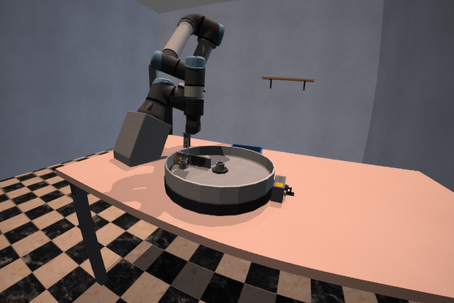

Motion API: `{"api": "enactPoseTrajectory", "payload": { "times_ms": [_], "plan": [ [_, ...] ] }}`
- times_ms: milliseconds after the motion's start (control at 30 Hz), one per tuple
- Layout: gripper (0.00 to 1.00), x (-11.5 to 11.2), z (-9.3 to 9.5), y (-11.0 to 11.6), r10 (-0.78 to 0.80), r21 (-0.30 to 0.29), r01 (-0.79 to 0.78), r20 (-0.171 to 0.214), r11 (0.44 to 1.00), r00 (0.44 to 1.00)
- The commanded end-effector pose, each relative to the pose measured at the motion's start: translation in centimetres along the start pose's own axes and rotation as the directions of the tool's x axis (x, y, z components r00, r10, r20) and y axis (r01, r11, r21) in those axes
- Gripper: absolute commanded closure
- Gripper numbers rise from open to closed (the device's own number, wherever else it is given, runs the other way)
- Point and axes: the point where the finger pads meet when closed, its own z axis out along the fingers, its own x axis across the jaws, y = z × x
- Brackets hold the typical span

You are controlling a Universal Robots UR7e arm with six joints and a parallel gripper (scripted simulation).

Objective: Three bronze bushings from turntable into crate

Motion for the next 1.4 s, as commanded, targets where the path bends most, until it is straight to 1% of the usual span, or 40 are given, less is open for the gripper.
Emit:
{"api": "enactPoseTrajectory", "payload": {
  "times_ms": [0,100,500,667,1067,1233,1367],
  "plan": [
    [0.6,0.3,0.2,-1.8,0.013,0.0,-0.013,0.001,1.0,1.0],
    [0.6,0.9,0.6,-4.6,0.033,0.0,-0.033,0.001,0.999,0.999],
    [0.6,0.9,0.6,-4.6,0.033,0.0,-0.033,0.001,0.999,0.999],
    [0.6,0.9,1.8,-4.7,0.033,0.0,-0.033,0.001,0.999,0.999],
    [0.6,0.9,1.8,-4.7,0.033,0.0,-0.033,0.001,0.999,0.999],
    [0.6,0.9,3.0,-4.7,0.033,0.0,-0.033,0.001,0.999,0.999],
    [0.6,0.9,3.0,-4.7,0.033,0.0,-0.033,0.001,0.999,0.999]
  ]
}}
